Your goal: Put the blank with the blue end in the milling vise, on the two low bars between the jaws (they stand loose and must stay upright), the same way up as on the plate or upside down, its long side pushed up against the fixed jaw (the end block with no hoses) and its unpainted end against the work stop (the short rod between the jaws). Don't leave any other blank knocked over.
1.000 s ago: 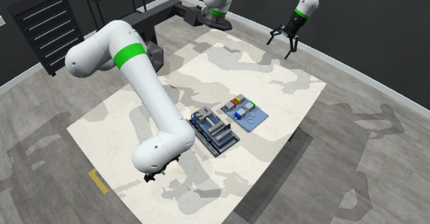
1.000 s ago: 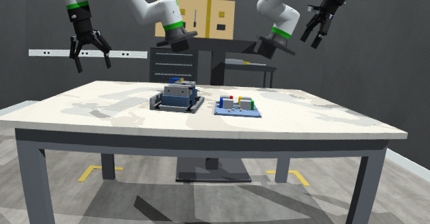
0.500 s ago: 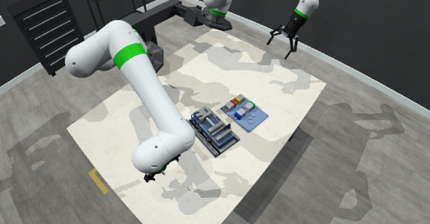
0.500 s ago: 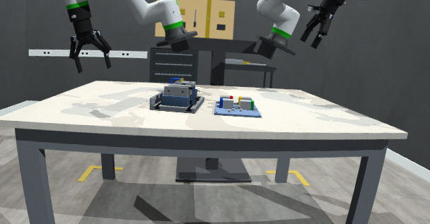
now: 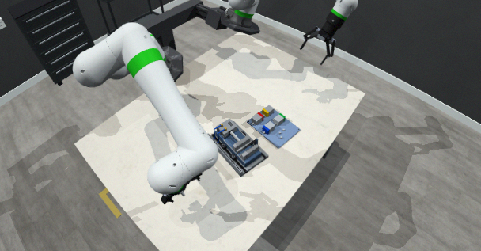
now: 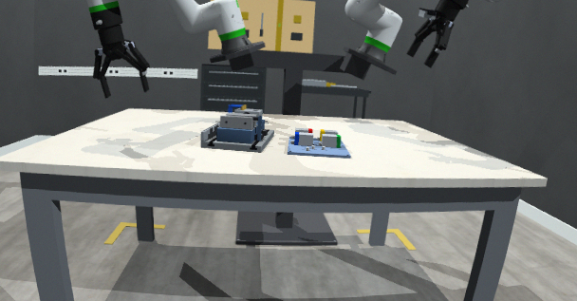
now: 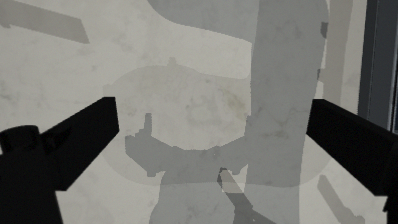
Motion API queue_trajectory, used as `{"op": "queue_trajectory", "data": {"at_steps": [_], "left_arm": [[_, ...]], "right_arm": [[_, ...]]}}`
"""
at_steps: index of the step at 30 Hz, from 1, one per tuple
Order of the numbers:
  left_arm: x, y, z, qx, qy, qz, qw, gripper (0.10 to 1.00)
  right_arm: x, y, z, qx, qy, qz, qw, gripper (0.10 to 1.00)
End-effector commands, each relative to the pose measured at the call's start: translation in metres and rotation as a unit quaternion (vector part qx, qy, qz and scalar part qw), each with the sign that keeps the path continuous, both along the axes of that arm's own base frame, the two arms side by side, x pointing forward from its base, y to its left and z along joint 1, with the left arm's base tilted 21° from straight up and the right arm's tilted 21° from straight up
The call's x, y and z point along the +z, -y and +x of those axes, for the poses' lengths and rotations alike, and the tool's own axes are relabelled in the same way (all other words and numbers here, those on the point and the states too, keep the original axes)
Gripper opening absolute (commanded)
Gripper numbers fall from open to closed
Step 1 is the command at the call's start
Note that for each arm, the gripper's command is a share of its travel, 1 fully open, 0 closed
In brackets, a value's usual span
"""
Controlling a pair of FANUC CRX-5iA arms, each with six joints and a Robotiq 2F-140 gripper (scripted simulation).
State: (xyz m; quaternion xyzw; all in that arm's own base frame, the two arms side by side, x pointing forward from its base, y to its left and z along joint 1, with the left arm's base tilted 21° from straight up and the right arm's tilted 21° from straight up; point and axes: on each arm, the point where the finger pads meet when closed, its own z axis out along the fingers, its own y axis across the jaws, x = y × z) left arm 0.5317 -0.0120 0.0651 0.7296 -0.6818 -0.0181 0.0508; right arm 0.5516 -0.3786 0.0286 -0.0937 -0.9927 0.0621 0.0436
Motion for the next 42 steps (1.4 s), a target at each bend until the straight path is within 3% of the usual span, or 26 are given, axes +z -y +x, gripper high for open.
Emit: {"op": "queue_trajectory", "data": {"at_steps": [1,10,16,19,23,24,27,28,30,31,33,35,38,39,41,42], "left_arm": [[0.002,-0.004,0.001,0.008,0.001,0.000,1.000,1.000],[0.017,-0.066,-0.002,0.117,0.001,0.007,0.993,1.000],[0.032,-0.129,-0.012,0.230,0.001,0.014,0.973,1.000],[0.035,-0.141,-0.015,0.251,0.001,0.015,0.968,1.000],[0.048,-0.192,-0.031,0.342,0.001,0.020,0.939,1.000],[0.048,-0.192,-0.031,0.342,0.001,0.020,0.939,1.000],[0.059,-0.232,-0.048,0.415,0.000,0.024,0.909,1.000],[0.059,-0.232,-0.048,0.415,0.000,0.024,0.909,1.000],[0.067,-0.259,-0.062,0.465,-0.001,0.026,0.885,1.000],[0.067,-0.259,-0.062,0.465,-0.001,0.026,0.885,1.000],[0.074,-0.287,-0.078,0.514,-0.002,0.029,0.857,1.000],[0.074,-0.287,-0.078,0.514,-0.002,0.029,0.857,1.000],[0.086,-0.326,-0.106,0.587,-0.003,0.033,0.809,1.000],[0.086,-0.326,-0.106,0.587,-0.003,0.033,0.809,1.000],[0.094,-0.351,-0.127,0.635,-0.004,0.035,0.772,1.000],[0.094,-0.351,-0.127,0.635,-0.004,0.035,0.772,1.000]], "right_arm": [[0.001,0.000,0.001,0.000,0.001,-0.001,1.000,1.000],[0.001,0.000,0.001,0.000,0.001,-0.001,1.000,1.000],[0.001,0.000,0.001,0.000,0.001,-0.001,1.000,1.000],[0.001,0.000,0.001,0.000,0.001,-0.001,1.000,1.000],[0.001,0.000,0.001,0.000,0.001,-0.001,1.000,1.000],[0.001,0.000,0.001,0.000,0.001,-0.001,1.000,1.000],[0.001,0.000,0.001,0.000,0.001,-0.001,1.000,1.000],[0.001,0.000,0.001,0.000,0.001,-0.001,1.000,1.000],[0.001,0.000,0.001,0.000,0.001,-0.001,1.000,1.000],[0.001,0.000,0.001,0.000,0.001,-0.001,1.000,1.000],[0.001,0.000,0.001,0.000,0.001,-0.001,1.000,1.000],[0.001,0.000,0.001,0.000,0.001,-0.001,1.000,1.000],[0.001,0.000,0.001,0.000,0.001,-0.001,1.000,1.000],[0.001,0.000,0.001,0.000,0.001,-0.001,1.000,1.000],[0.001,0.000,0.001,0.000,0.001,-0.001,1.000,1.000],[0.001,0.000,0.001,0.000,0.001,-0.001,1.000,1.000]]}}
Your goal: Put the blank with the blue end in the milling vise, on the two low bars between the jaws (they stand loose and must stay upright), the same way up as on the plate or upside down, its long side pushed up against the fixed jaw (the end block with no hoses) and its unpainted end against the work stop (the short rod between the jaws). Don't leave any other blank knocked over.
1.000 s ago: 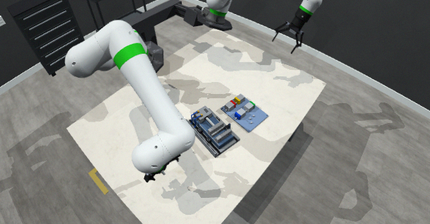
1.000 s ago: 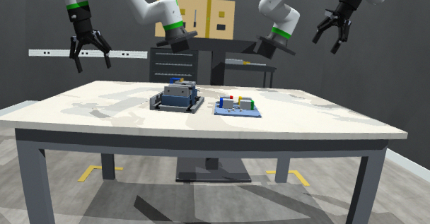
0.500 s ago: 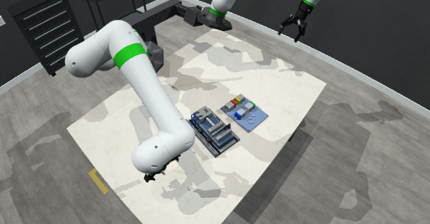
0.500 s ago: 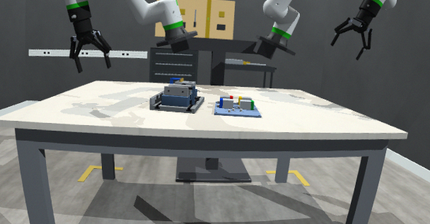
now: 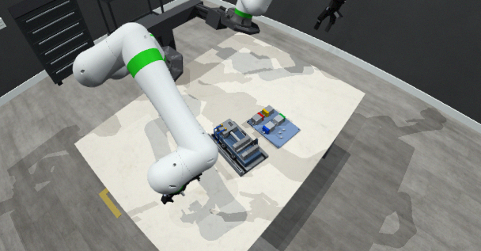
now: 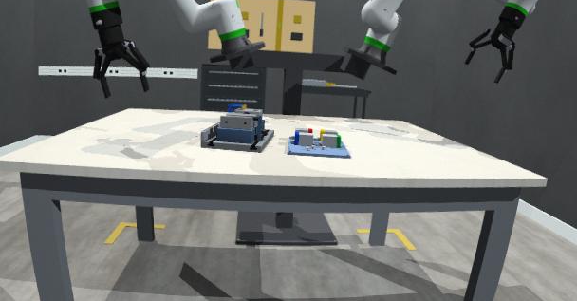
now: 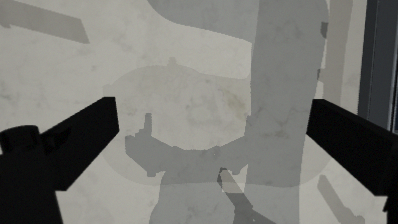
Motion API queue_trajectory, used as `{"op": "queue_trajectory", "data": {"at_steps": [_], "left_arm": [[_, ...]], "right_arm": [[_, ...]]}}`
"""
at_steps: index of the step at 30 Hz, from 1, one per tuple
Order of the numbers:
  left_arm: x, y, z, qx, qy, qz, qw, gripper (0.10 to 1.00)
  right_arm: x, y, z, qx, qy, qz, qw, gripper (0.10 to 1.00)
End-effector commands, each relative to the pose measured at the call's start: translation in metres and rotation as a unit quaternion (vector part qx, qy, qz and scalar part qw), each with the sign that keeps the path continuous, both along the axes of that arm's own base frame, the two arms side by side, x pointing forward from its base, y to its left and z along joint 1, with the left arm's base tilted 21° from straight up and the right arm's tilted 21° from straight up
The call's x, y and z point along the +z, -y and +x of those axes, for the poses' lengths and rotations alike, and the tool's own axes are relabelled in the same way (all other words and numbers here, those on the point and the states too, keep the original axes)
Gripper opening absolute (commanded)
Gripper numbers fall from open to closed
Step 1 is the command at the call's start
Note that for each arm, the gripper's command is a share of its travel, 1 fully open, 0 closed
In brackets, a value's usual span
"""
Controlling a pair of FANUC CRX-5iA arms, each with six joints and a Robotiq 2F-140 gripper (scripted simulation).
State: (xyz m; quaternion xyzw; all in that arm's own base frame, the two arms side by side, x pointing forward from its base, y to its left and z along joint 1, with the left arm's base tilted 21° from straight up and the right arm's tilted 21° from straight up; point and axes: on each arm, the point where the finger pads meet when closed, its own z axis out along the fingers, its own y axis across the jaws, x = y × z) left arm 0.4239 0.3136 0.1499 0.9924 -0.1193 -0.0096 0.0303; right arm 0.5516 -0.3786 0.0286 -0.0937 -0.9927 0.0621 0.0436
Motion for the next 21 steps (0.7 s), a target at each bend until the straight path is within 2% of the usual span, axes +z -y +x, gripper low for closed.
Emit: {"op": "queue_trajectory", "data": {"at_steps": [1,3,5,6,8,10,13,14,16,17,19,20,21], "left_arm": [[0.013,-0.038,-0.030,0.087,-0.001,0.004,0.996,1.000],[0.018,-0.050,-0.042,0.117,-0.001,0.005,0.993,1.000],[0.026,-0.072,-0.066,0.176,-0.002,0.008,0.984,1.000],[0.026,-0.072,-0.066,0.176,-0.002,0.008,0.984,1.000],[0.034,-0.092,-0.092,0.235,-0.003,0.010,0.972,1.000],[0.034,-0.092,-0.092,0.235,-0.003,0.010,0.972,1.000],[0.046,-0.119,-0.131,0.319,-0.005,0.013,0.948,1.000],[0.046,-0.119,-0.131,0.319,-0.005,0.013,0.948,1.000],[0.053,-0.134,-0.158,0.373,-0.006,0.015,0.928,1.000],[0.053,-0.134,-0.158,0.373,-0.006,0.015,0.928,1.000],[0.061,-0.147,-0.185,0.423,-0.007,0.017,0.906,1.000],[0.061,-0.147,-0.185,0.423,-0.007,0.017,0.906,1.000],[0.064,-0.152,-0.198,0.448,-0.007,0.018,0.894,1.000]], "right_arm": [[0.001,0.000,0.001,0.000,0.001,-0.001,1.000,1.000],[0.001,0.000,0.001,0.000,0.001,-0.001,1.000,1.000],[0.001,0.000,0.001,0.000,0.001,-0.001,1.000,1.000],[0.001,0.000,0.001,0.000,0.001,-0.001,1.000,1.000],[0.001,0.000,0.001,0.000,0.001,-0.001,1.000,1.000],[0.001,0.000,0.001,0.000,0.001,-0.001,1.000,1.000],[0.001,0.000,0.001,0.000,0.001,-0.001,1.000,1.000],[0.001,0.000,0.001,0.000,0.001,-0.001,1.000,1.000],[0.001,0.000,0.001,0.000,0.001,-0.001,1.000,1.000],[0.001,0.000,0.001,0.000,0.001,-0.001,1.000,1.000],[0.001,0.000,0.001,0.000,0.001,-0.001,1.000,1.000],[0.001,0.000,0.001,0.000,0.001,-0.001,1.000,1.000],[0.001,0.000,0.001,0.000,0.001,-0.001,1.000,1.000]]}}
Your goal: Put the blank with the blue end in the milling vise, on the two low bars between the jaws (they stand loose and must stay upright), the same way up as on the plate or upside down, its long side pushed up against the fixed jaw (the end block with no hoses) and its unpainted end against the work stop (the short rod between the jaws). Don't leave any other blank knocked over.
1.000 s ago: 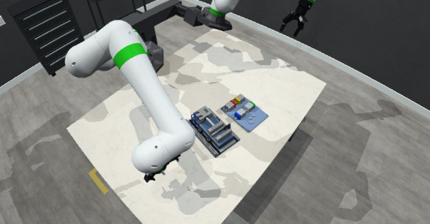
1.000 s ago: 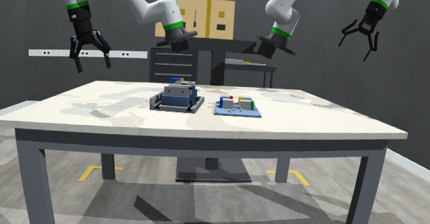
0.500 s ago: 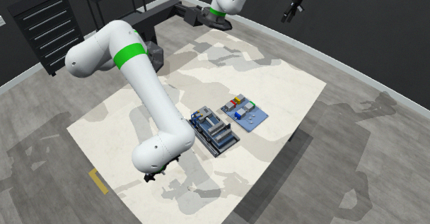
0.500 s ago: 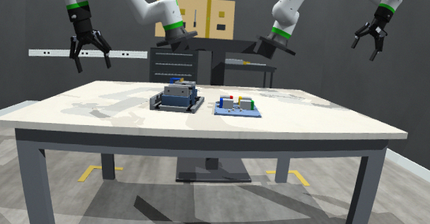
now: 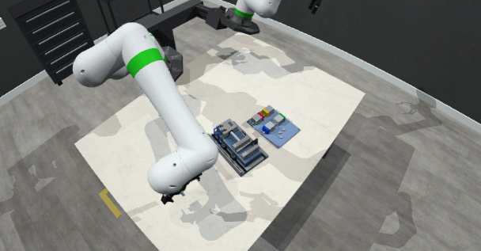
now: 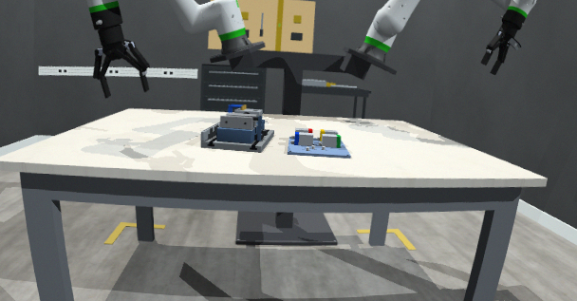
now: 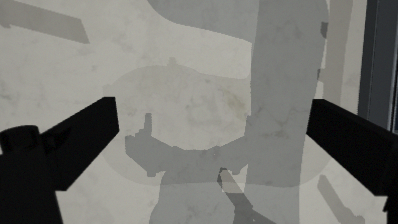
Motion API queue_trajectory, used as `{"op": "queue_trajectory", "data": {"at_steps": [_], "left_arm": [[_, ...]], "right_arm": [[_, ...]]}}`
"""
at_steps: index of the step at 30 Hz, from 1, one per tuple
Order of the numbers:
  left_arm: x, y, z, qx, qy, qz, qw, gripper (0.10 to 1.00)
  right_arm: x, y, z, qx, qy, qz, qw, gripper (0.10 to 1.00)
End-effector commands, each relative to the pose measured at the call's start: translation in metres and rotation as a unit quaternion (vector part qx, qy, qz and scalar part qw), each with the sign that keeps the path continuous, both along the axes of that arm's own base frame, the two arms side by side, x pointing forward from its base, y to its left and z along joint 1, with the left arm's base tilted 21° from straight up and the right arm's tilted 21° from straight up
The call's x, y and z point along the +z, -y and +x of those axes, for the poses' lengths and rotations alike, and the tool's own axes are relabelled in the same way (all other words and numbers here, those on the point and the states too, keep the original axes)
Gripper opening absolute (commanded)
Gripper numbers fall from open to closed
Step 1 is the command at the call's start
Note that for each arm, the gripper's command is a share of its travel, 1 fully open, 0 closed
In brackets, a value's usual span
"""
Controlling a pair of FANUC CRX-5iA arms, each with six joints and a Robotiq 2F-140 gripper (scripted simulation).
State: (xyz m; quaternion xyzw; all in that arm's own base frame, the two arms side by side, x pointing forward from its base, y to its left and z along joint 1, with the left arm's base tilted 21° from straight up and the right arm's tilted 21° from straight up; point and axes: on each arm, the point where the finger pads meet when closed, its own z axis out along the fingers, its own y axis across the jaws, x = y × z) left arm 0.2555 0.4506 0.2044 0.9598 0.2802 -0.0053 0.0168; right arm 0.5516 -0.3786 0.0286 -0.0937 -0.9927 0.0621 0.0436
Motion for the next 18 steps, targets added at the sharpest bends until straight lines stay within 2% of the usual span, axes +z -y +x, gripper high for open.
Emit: {"op": "queue_trajectory", "data": {"at_steps": [1,4,6,7,13,18], "left_arm": [[0.013,-0.020,-0.043,0.087,-0.001,0.003,0.996,1.000],[0.020,-0.029,-0.068,0.137,-0.002,0.005,0.991,1.000],[0.020,-0.029,-0.068,0.137,-0.002,0.005,0.991,1.000],[0.023,-0.033,-0.080,0.162,-0.002,0.006,0.987,1.000],[0.040,-0.047,-0.148,0.288,-0.005,0.010,0.957,1.000],[0.051,-0.051,-0.192,0.369,-0.006,0.012,0.930,1.000]], "right_arm": [[0.001,0.000,0.001,0.000,0.001,-0.001,1.000,1.000],[0.001,0.000,0.001,0.000,0.001,-0.001,1.000,1.000],[0.001,0.000,0.001,0.000,0.001,-0.001,1.000,1.000],[0.001,0.000,0.001,0.000,0.001,-0.001,1.000,1.000],[0.001,0.000,0.001,0.000,0.001,-0.001,1.000,1.000],[0.001,0.000,0.001,0.000,0.001,-0.001,1.000,1.000]]}}
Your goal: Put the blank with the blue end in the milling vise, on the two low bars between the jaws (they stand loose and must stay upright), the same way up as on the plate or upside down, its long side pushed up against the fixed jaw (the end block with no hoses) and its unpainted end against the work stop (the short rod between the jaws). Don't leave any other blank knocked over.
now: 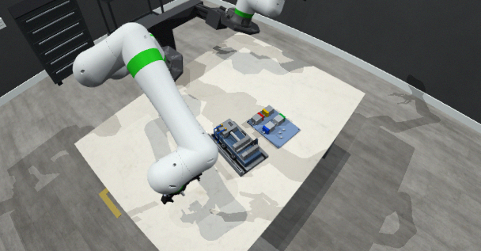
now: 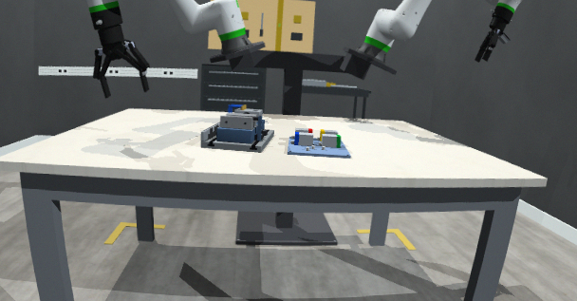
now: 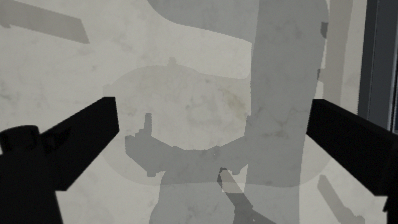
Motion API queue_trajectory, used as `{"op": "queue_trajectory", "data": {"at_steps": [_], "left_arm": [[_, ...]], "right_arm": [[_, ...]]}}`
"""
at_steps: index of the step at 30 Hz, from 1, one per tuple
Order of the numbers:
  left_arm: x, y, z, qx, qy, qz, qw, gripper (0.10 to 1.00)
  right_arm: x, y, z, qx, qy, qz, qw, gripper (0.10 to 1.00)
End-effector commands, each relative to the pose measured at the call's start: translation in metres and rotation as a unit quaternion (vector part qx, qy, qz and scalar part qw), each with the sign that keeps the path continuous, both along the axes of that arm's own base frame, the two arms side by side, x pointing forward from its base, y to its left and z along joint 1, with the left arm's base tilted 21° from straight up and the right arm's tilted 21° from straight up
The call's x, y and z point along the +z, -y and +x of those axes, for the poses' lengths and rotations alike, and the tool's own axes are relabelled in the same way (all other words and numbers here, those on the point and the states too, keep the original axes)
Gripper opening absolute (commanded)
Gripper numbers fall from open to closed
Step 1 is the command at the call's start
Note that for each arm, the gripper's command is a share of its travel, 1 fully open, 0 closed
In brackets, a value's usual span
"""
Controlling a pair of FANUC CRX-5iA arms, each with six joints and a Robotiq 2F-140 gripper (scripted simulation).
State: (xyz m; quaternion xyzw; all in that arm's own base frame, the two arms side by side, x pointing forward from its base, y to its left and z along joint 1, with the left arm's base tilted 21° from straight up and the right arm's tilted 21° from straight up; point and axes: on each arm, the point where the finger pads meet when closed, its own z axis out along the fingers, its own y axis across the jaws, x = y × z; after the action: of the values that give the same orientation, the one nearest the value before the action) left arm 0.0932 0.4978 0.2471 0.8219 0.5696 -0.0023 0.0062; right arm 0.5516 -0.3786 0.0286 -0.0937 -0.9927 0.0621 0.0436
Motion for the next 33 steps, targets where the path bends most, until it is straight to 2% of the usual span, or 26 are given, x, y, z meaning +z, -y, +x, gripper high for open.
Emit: {"op": "queue_trajectory", "data": {"at_steps": [1,15,33], "left_arm": [[0.011,-0.004,-0.037,0.070,-0.001,0.003,0.998,1.000],[0.024,-0.003,-0.088,0.168,-0.003,0.006,0.986,1.000],[0.025,-0.002,-0.093,0.178,-0.003,0.006,0.984,1.000]], "right_arm": [[0.001,0.000,0.001,0.000,0.001,-0.001,1.000,1.000],[0.001,0.000,0.001,0.000,0.001,-0.001,1.000,1.000],[0.001,0.000,0.001,0.000,0.001,-0.001,1.000,1.000]]}}
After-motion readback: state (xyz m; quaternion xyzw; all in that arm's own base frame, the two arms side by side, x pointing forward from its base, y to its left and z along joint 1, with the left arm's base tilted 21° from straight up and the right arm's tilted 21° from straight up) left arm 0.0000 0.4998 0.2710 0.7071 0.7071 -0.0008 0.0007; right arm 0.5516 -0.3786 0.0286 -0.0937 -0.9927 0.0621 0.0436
